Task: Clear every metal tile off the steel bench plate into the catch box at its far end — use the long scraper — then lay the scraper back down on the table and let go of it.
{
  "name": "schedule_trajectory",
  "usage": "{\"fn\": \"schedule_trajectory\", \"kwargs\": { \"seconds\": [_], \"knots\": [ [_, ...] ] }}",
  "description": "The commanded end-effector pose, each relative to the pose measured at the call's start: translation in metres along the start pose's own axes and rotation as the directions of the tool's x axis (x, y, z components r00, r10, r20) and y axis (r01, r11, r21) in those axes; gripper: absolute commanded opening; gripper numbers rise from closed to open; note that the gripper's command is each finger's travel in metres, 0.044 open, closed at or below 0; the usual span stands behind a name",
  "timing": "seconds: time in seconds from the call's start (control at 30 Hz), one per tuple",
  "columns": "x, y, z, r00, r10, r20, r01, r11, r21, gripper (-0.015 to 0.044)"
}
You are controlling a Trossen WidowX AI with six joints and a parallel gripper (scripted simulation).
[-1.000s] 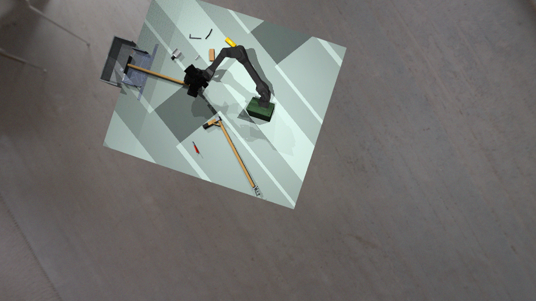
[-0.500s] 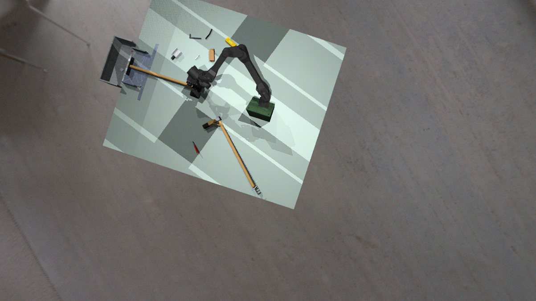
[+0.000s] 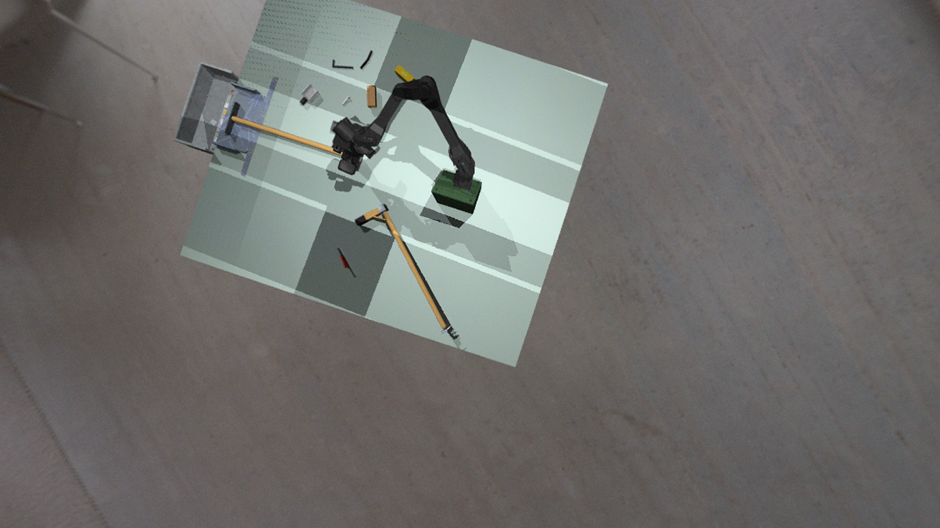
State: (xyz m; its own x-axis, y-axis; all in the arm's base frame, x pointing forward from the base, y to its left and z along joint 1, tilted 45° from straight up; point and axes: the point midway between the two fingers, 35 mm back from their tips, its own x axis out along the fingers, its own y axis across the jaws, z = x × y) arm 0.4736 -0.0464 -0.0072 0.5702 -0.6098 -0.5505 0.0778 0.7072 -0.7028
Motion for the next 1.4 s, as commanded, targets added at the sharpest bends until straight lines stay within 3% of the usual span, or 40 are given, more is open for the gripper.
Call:
{"fn": "schedule_trajectory", "kwargs": {
  "seconds": [0.0, 1.37],
  "knots": [
    [-0.007, 0.0, 0.001, 1.0, -0.001, 0.014, 0.001, 1.0, 0.006, 0.0],
    [-0.043, 0.001, -0.043, 1.0, 0.001, 0.017, -0.001, 1.0, 0.005, 0.0]
  ]
}}
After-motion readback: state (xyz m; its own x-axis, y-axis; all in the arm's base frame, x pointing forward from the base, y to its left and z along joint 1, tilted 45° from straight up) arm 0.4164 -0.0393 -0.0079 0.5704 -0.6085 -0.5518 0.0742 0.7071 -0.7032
